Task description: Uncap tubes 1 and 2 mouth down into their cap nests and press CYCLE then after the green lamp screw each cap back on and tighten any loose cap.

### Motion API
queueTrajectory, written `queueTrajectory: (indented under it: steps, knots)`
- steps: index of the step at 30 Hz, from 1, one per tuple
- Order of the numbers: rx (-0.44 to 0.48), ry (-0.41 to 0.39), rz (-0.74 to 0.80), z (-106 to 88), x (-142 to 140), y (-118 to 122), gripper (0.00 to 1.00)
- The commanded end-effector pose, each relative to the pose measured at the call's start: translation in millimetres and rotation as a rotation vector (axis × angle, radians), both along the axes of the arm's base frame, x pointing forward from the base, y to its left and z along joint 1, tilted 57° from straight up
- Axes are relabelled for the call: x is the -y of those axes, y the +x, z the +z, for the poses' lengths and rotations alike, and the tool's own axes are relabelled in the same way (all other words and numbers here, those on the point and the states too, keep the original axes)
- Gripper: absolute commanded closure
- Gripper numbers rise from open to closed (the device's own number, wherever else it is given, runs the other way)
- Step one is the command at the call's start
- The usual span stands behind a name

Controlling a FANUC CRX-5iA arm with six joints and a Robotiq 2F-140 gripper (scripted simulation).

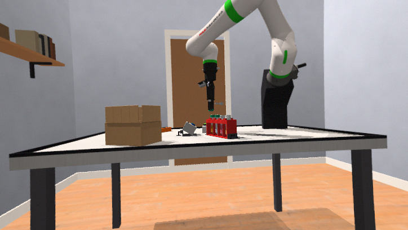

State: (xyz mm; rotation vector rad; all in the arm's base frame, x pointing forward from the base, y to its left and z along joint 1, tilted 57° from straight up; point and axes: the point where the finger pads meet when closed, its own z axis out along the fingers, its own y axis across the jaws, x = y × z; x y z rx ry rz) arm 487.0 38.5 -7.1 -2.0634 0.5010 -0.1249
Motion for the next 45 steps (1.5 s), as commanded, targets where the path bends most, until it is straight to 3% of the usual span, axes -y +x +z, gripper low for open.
queueTrajectory:
  steps: [1,5,10,12,27,29,37,45]
  knots:
    - [-0.230,0.062,-0.145,22.0,-16,-7,0.70]
    - [-0.372,0.112,-0.238,40.1,-30,-13,0.70]
    - [-0.372,0.112,-0.238,65.9,-51,-21,0.70]
    - [-0.372,0.112,-0.238,65.9,-51,-21,0.70]
    - [-0.372,0.112,-0.238,159.0,-125,-53,0.70]
    - [-0.372,0.112,-0.238,159.0,-125,-53,0.70]
    - [-0.372,0.112,-0.238,209.6,-165,-70,0.70]
    - [-0.372,0.112,-0.238,212.8,-168,-71,0.70]
